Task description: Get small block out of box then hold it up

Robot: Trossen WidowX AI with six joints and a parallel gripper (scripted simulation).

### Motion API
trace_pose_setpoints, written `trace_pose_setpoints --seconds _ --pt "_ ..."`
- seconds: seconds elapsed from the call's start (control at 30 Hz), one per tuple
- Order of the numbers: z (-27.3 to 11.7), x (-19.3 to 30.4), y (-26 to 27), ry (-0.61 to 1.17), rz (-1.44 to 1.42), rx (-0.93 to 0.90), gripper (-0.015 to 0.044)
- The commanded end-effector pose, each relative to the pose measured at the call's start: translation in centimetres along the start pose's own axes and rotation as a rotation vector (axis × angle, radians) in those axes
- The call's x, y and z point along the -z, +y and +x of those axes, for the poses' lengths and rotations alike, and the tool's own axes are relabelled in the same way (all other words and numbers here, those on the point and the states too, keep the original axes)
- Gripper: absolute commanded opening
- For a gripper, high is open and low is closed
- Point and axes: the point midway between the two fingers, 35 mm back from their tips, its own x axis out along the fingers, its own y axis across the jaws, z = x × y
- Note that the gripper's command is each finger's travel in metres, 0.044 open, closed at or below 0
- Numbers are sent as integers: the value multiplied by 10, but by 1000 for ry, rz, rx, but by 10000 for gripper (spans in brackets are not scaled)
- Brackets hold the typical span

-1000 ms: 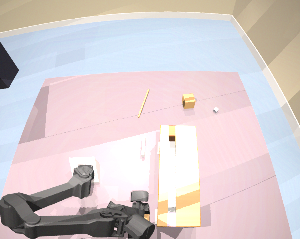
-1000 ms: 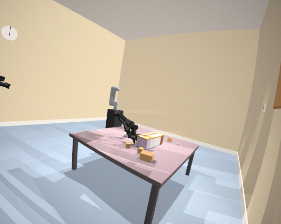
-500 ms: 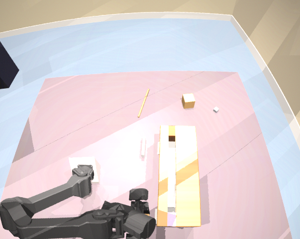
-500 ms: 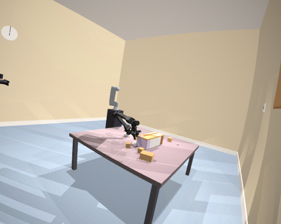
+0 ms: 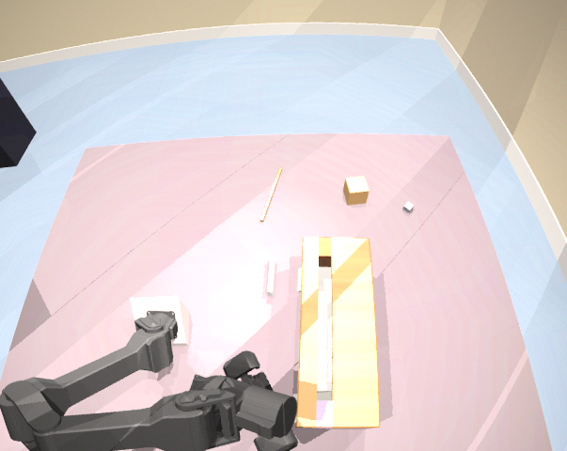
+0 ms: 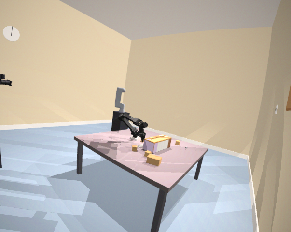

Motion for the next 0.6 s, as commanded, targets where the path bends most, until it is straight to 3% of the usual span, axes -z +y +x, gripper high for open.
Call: trace_pose_setpoints --seconds 0.0,0.57 --pt "-4 2 -1 -9 -207 3 0" --pt "-14 7 -12 -30 -938 32 0"
